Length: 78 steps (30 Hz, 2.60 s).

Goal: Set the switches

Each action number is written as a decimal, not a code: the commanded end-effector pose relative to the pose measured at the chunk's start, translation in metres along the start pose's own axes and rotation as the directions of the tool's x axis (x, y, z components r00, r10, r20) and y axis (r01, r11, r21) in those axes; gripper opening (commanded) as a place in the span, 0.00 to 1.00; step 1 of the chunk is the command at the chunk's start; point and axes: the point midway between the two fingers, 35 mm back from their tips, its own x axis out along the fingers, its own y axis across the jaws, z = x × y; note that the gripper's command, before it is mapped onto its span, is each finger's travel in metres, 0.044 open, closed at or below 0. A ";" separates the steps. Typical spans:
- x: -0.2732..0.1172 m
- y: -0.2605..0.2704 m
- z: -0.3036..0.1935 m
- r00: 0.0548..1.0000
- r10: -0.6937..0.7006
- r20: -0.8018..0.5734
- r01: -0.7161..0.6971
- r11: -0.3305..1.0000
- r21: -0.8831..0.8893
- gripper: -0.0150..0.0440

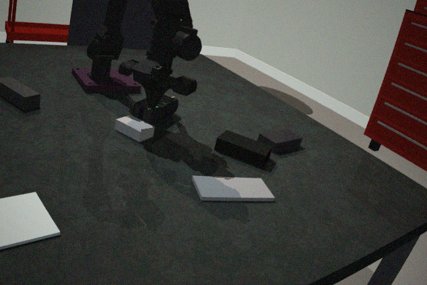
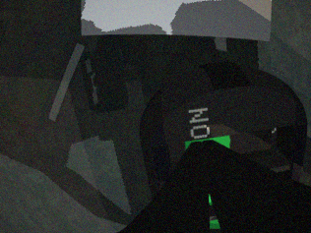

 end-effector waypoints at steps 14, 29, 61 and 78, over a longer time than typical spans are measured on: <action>-0.044 -0.001 -0.002 1.000 -0.004 0.003 0.004 1.000 -0.004 0.25; -0.047 -0.011 -0.050 1.000 -0.005 -0.001 0.005 1.000 -0.002 0.25; -0.018 -0.055 -0.050 1.000 -0.013 -0.002 0.013 1.000 0.000 0.25; -0.068 -0.054 -0.050 1.000 -0.018 -0.003 0.018 1.000 0.002 0.65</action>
